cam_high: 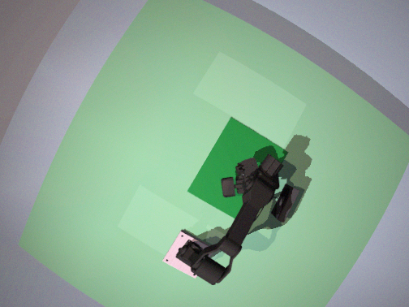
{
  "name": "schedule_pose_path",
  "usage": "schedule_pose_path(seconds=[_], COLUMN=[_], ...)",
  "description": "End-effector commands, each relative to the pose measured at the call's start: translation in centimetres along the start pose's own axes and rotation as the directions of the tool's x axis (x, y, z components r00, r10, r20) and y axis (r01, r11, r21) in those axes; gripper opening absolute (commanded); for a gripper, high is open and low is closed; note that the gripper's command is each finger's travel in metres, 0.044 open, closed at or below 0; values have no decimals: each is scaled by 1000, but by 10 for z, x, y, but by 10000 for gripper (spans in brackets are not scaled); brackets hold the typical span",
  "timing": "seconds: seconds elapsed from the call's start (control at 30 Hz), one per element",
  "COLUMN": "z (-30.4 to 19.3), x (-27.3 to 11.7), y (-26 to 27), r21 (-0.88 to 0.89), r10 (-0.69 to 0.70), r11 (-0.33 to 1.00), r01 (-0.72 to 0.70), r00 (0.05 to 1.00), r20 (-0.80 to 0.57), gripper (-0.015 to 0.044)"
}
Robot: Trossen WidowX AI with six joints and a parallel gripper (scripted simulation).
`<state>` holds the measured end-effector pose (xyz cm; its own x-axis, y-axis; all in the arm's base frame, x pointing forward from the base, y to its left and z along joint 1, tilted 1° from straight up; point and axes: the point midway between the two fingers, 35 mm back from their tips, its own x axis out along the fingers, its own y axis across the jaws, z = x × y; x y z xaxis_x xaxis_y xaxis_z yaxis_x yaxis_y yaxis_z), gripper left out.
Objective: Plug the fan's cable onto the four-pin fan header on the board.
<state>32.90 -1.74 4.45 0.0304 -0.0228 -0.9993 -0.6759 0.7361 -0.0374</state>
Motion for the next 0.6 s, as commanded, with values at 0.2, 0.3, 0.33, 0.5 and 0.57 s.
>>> schedule_pose_path(seconds=[0.2, 0.3, 0.33, 0.5, 0.57], z=[-1, 0, 0, 0, 0], x=[7, 4, 4, 4, 4], y=[0, 0, 0, 0, 0], r21=[-2, 0, 0, 0, 0], r10=[-1, 0, 0, 0, 0], r11=[1000, 1000, 1000, 1000, 1000], r01=[1, 0, 0, 0, 0], r00=[1000, 1000, 1000, 1000, 1000], r20=[-3, 1, 1, 1, 1], gripper=[0, 53, 79, 210, 260])
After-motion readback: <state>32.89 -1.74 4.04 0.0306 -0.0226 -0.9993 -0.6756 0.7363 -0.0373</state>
